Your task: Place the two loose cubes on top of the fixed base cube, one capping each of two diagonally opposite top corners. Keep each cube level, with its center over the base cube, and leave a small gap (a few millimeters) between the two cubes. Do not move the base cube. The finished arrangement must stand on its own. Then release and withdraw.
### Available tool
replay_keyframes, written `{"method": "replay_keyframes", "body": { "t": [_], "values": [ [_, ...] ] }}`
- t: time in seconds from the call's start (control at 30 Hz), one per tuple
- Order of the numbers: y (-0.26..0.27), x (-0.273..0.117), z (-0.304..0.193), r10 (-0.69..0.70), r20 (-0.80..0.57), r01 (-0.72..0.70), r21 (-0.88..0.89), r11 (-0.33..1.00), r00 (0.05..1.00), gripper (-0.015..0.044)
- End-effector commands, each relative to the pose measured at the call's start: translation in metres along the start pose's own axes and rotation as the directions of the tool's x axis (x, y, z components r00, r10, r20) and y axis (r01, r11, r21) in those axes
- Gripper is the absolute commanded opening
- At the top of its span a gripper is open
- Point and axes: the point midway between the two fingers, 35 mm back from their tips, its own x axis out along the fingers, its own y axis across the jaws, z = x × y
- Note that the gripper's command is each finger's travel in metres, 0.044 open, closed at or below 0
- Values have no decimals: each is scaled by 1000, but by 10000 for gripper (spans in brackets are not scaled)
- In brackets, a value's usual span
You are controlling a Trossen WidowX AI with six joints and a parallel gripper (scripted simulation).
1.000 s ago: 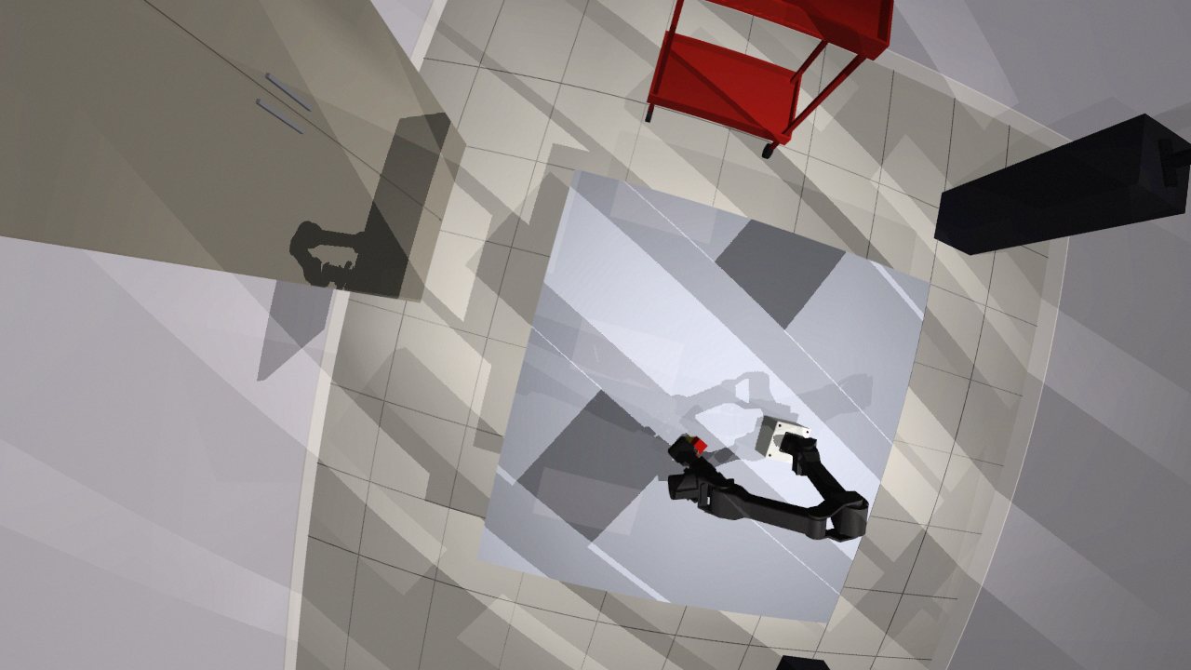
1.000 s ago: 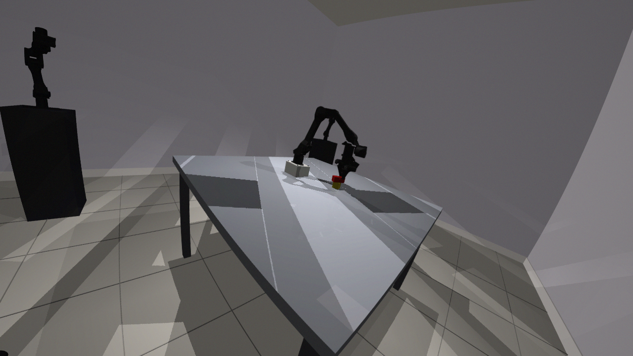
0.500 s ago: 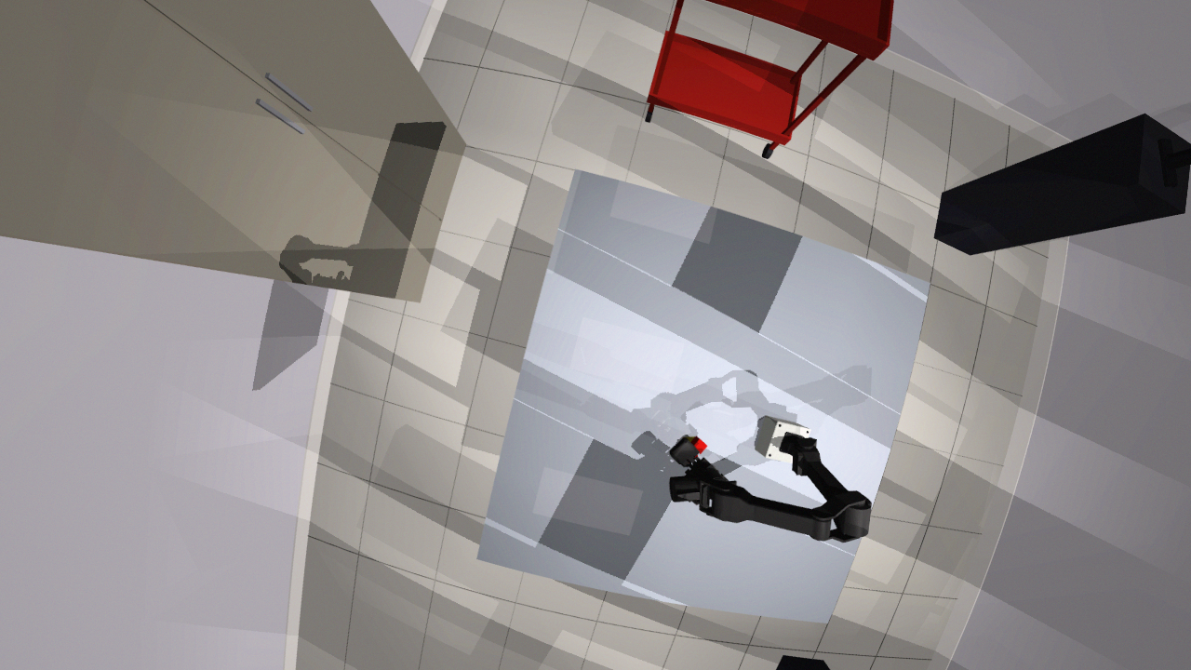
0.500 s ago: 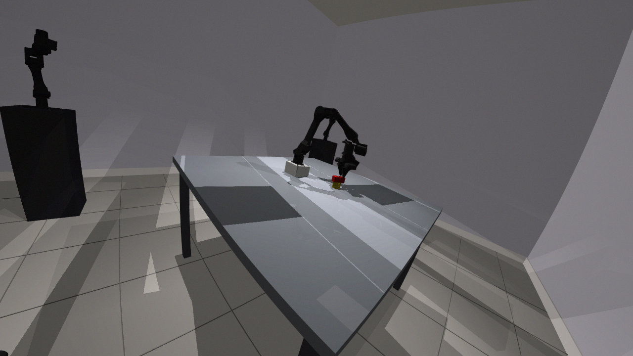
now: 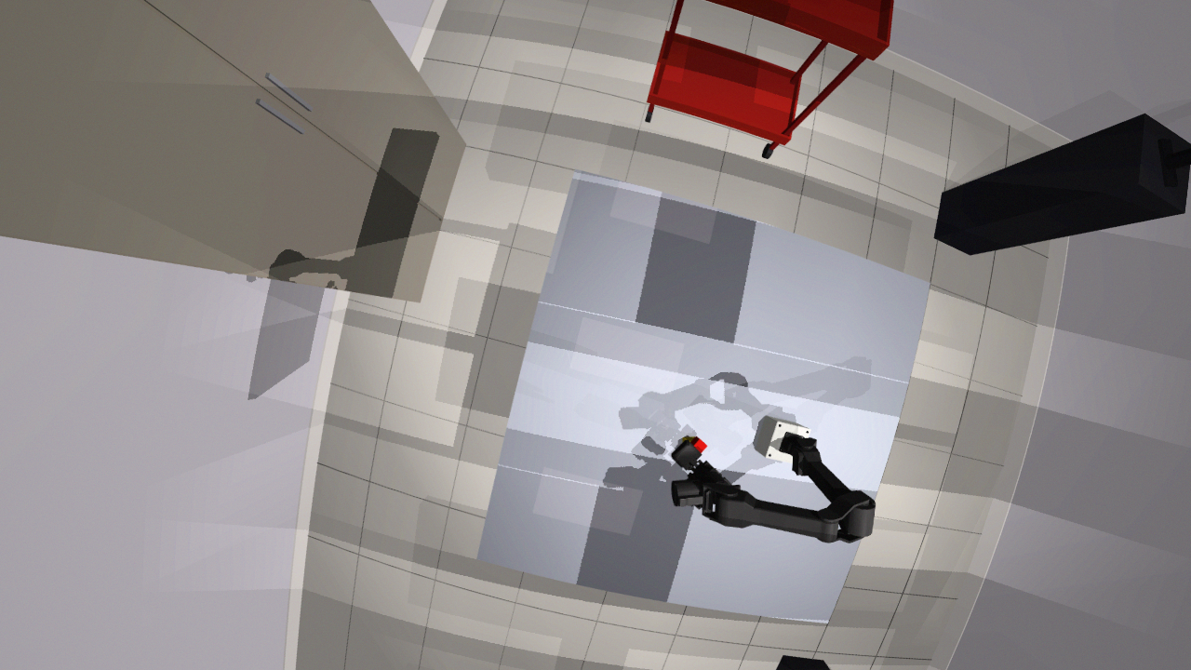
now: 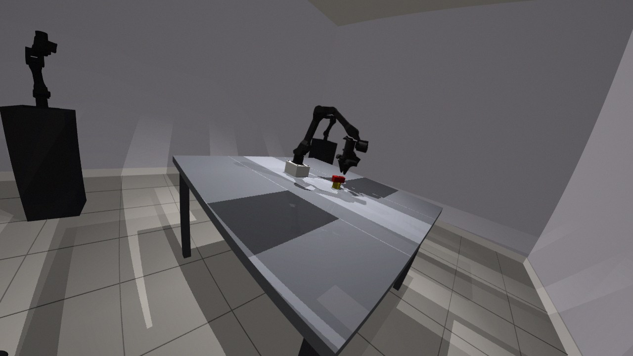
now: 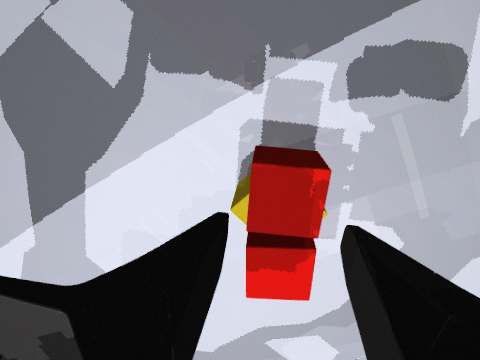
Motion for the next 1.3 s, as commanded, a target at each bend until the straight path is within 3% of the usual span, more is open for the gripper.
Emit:
{"method": "replay_keyframes", "body": {
  "t": [0.0, 0.7, 0.93, 1.07, 1.27],
  "values": [
    [-1, -8, 1, -4, 5, 4, -4, 1000, 1000, 205],
    [-1, -31, 1, -4, 5, 4, -4, 1000, 1000, 205],
    [55, -30, 34, 2, 4, -2, 0, 1000, 1000, 389],
    [99, -31, 51, 6, 7, -6, 0, 1000, 1000, 400],
    [101, -31, 52, 6, 7, -6, 0, 1000, 1000, 400]
  ]
}}
